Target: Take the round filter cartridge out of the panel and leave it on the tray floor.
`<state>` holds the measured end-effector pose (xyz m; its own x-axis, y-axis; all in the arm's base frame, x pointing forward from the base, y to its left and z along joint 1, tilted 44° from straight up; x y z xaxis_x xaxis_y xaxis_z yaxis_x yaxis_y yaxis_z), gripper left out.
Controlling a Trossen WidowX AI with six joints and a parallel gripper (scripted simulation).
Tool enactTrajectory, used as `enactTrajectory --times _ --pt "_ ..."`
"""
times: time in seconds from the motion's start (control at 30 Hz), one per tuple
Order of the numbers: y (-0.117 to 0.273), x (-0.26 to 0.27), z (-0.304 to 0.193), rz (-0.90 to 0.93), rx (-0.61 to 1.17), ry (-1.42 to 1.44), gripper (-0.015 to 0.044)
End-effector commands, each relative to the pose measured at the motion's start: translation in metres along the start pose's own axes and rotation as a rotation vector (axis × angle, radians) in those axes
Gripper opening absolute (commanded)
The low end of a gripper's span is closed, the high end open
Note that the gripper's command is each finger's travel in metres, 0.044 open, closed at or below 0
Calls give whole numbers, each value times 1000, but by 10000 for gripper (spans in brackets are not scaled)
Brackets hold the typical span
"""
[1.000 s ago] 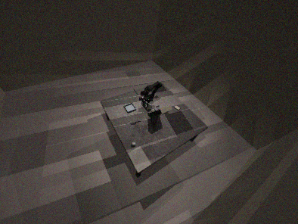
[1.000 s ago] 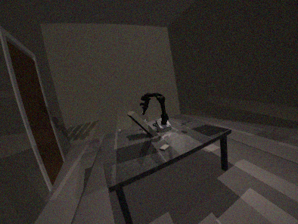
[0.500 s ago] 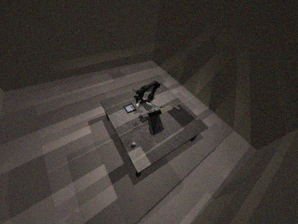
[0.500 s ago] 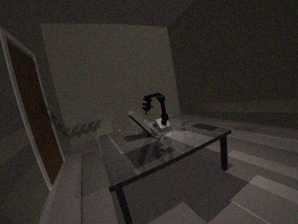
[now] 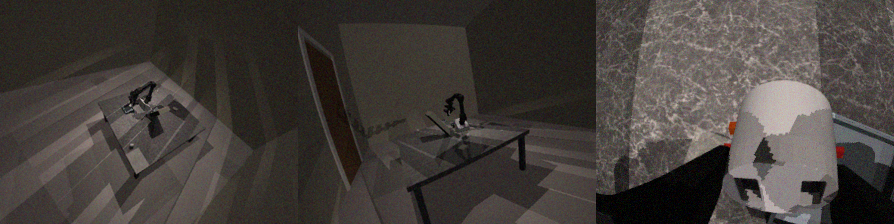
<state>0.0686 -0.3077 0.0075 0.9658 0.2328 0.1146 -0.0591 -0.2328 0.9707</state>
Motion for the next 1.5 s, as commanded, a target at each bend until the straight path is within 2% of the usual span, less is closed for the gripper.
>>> enactTrajectory --times 0.0,0.43,0.67,1.17,1.47 --pt "-12 -19 -7 -46 -13 -71 0" --pt "-64 -80 -58 -207 -4 -351 0" --pt "-70 -82 -62 -216 -3 -366 0" --pt "-132 -83 -99 -216 -2 -366 0" --pt "-128 -83 -97 -208 11 -368 236"
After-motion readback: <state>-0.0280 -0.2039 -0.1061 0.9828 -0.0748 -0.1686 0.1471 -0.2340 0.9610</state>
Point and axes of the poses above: the point midway between the two fingers, 35 mm back from their tips, its own y axis back along the fingers, its own x axis across the jaws, z = x × y, the point moved 9 cm from there along y, back along the fingers, and after that the axes turned 1 degree about -y, right-handed, at the moved point
